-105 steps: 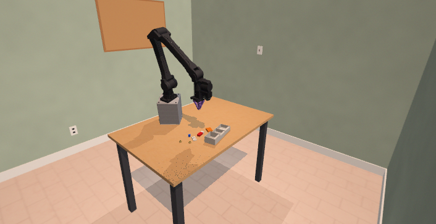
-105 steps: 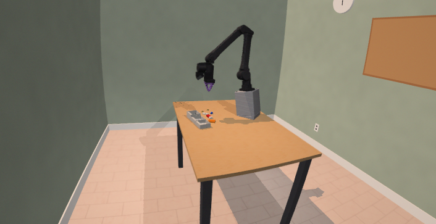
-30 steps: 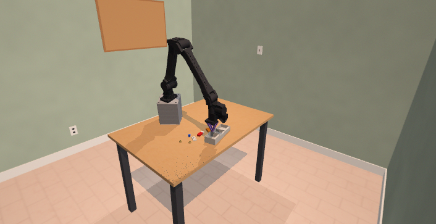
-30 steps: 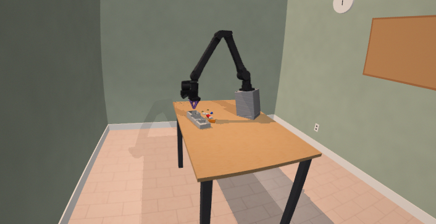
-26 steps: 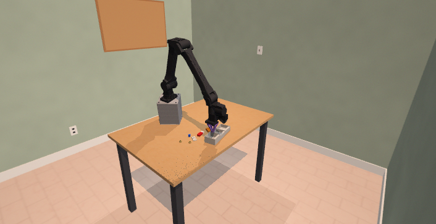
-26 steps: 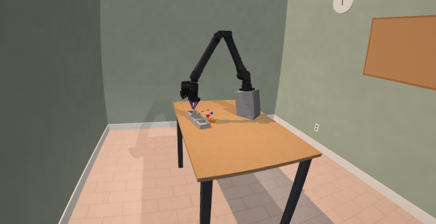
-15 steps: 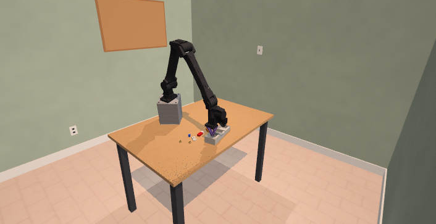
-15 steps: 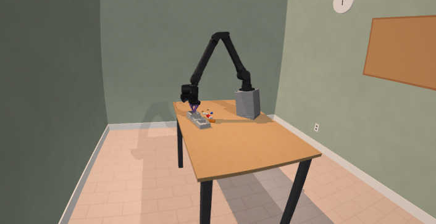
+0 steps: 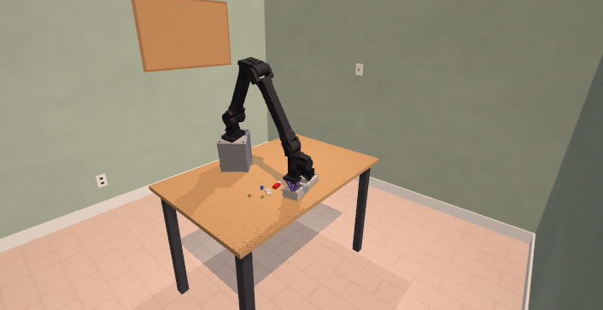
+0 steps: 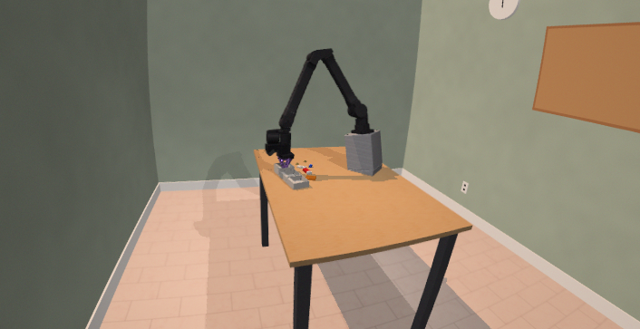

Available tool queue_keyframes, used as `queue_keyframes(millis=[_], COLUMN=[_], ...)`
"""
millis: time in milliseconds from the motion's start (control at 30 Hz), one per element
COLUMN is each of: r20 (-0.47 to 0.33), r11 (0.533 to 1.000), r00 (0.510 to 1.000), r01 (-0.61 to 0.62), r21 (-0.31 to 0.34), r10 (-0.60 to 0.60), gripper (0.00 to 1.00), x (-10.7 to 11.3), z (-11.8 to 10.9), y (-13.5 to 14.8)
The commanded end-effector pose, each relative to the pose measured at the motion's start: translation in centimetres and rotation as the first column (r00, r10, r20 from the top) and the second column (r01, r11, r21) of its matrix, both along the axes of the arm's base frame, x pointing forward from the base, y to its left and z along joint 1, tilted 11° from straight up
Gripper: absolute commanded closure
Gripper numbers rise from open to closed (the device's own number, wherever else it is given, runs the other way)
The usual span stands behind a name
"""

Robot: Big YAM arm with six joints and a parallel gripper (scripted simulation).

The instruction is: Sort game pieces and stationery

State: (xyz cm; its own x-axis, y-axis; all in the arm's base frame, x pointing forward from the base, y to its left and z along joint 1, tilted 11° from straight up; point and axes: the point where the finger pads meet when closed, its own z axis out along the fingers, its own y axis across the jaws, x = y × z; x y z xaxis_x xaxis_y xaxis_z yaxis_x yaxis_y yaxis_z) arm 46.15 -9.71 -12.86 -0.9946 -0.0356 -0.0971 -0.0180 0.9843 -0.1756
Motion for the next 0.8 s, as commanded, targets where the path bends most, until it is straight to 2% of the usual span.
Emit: queue_keyframes(millis=[0, 767], r20=[0.030, 0.019], r11=[1.000, 1.000], r00=[1.000, 1.000], r01=[-0.006, -0.007], r21=[-0.001, 0.001], r10=[0.006, 0.007], gripper=[0.92, 0.92], x=[1.94, 1.14], z=[0.08, -0.42], y=[-0.39, 0.07])
